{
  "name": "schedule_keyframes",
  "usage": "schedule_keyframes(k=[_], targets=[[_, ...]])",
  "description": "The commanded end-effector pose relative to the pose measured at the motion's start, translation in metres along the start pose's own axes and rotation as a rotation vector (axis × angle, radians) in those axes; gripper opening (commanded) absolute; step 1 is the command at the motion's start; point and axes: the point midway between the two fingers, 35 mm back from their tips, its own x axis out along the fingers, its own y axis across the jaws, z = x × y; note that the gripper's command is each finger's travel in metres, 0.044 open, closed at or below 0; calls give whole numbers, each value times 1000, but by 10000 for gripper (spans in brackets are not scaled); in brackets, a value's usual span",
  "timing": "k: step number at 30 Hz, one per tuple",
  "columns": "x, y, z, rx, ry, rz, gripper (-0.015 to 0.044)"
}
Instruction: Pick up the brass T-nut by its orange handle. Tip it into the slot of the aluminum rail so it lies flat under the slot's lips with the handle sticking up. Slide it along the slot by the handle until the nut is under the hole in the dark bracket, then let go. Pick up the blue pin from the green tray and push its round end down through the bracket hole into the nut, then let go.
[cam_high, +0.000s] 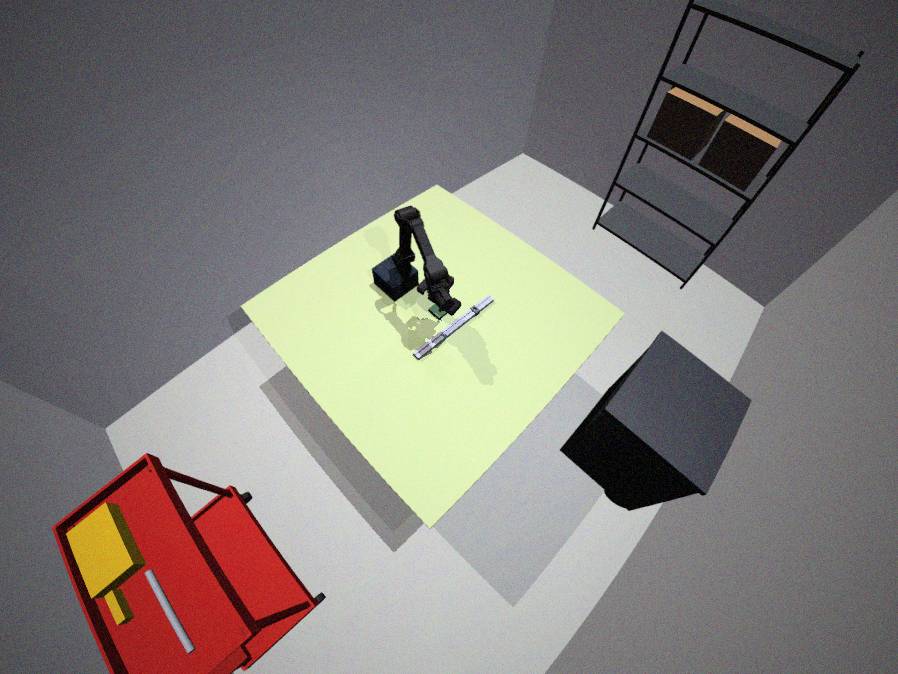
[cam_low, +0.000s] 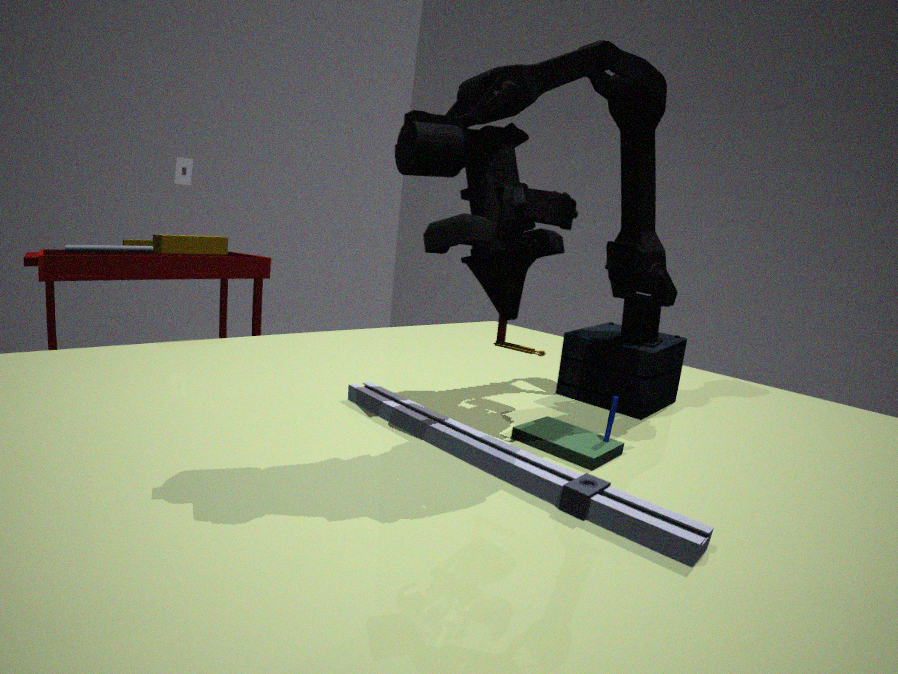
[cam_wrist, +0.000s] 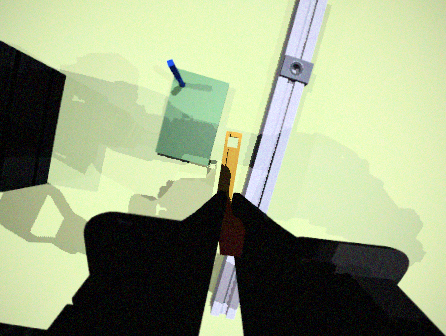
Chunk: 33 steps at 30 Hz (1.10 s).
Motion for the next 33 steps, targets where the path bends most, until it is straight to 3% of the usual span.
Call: schedule_keyframes(k=[1, 33], targets=[[-4, -5, -5, 2, 3, -8, -150], [-14, -26, -49, 45, 8, -19, -150]])
